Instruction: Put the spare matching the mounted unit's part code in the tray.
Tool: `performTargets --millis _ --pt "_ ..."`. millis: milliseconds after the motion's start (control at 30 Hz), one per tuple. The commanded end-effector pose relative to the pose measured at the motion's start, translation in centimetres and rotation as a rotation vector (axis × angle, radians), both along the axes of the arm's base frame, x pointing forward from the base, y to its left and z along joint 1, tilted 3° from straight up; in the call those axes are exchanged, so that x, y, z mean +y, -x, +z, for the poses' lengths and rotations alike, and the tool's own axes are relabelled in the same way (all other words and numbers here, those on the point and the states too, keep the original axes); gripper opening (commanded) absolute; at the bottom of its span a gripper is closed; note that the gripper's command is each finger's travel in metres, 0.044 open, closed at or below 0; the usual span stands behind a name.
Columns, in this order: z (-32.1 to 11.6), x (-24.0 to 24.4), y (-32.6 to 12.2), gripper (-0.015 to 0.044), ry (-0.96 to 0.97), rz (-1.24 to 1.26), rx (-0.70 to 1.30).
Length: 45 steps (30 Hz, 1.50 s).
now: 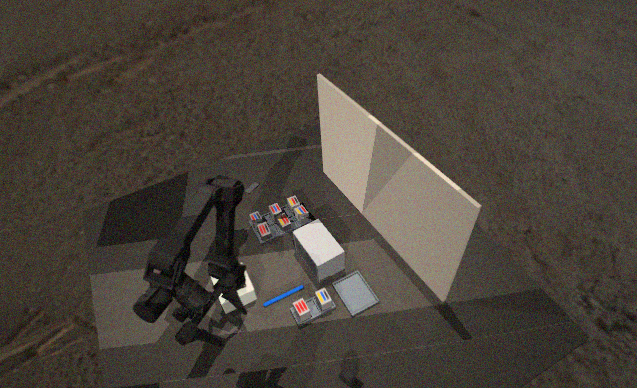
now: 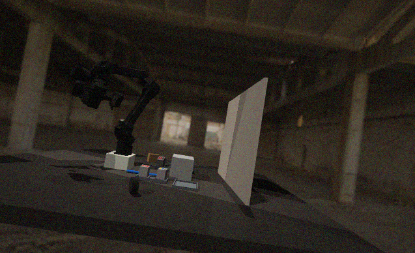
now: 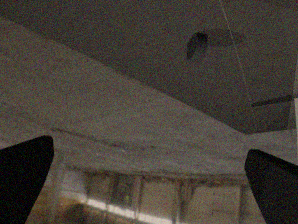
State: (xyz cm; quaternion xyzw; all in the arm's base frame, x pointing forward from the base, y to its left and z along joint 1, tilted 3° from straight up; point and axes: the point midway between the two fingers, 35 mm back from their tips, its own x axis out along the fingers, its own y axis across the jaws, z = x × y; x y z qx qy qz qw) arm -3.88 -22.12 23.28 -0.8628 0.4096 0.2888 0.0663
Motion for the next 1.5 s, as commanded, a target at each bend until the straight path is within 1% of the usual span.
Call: performTargets --millis 0,167,333,567,733,900,1067,1300,1467 --pt "-0.3 -0.8 -2.0 0.044 -0.008 0.172 0.108" --pt "-0.7 -1.6 -4.6 0.044 0.001 0.375 0.215" --pt "-1.0 -2.5 -8.5 0.044 0.069 0.699 0.382" --pt "-1.5 -2.7 -15.2 0.044 0.233 1.181 0.616" --pt "-1.8 -1.1 -20.3 0.044 0.4 1.548 0.754" --pt "-2.2 1.3 -25.4 0.044 0.59 1.908 0.867" --pt "-2.6 5.0 -30.2 0.044 0.8 2.254 0.955" --pt "-3.5 11.9 -36.0 0.044 1.155 2.705 1.044" --pt "-4.3 17.3 -38.9 0.044 1.428 2.988 1.069"
